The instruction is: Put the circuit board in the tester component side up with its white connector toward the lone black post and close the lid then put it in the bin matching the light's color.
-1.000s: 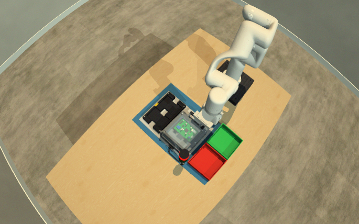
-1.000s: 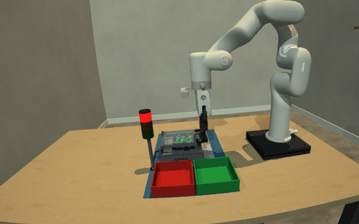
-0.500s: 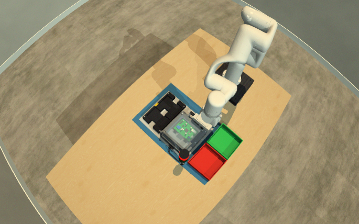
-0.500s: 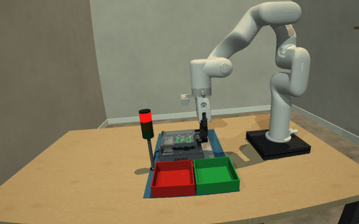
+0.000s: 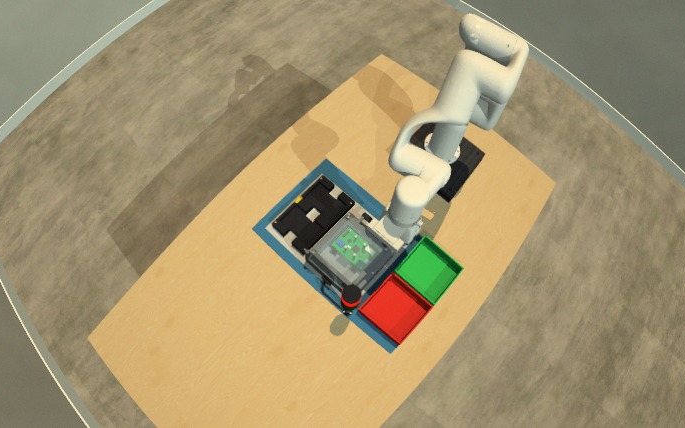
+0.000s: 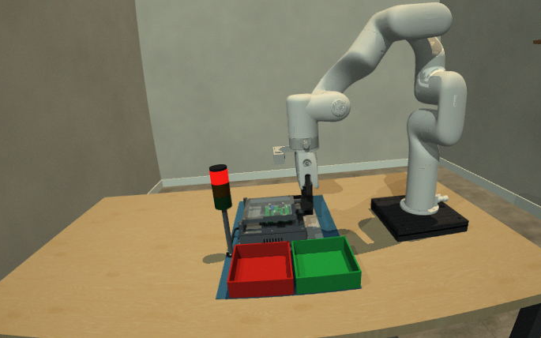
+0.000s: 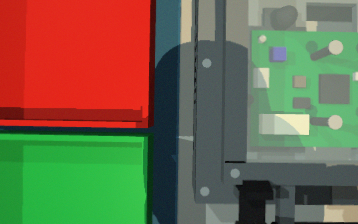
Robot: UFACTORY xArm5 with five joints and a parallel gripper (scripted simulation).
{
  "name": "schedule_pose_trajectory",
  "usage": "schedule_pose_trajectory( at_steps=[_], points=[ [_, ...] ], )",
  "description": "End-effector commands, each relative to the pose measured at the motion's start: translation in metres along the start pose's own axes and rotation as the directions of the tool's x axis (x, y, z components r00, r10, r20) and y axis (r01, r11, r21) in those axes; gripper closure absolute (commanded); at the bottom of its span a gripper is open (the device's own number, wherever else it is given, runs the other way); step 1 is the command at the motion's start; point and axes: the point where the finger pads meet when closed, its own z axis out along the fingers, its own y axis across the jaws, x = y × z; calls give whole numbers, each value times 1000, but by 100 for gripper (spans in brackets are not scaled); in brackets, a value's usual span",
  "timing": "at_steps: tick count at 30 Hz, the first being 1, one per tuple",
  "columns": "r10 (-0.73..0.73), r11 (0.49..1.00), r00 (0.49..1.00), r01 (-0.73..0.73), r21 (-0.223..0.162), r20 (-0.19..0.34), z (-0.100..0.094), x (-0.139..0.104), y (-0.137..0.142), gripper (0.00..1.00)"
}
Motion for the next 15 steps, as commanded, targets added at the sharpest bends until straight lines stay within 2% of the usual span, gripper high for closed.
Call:
schedule_pose_trajectory(
  at_steps=[1,7,15],
  points=[
    [0,1000,1000,0,1,-4,5,2,0,100],
    [0,1000,1000,0,1,-4,13,2,-1,100],
    [0,1000,1000,0,1,-4,13,2,-1,100]
  ],
)
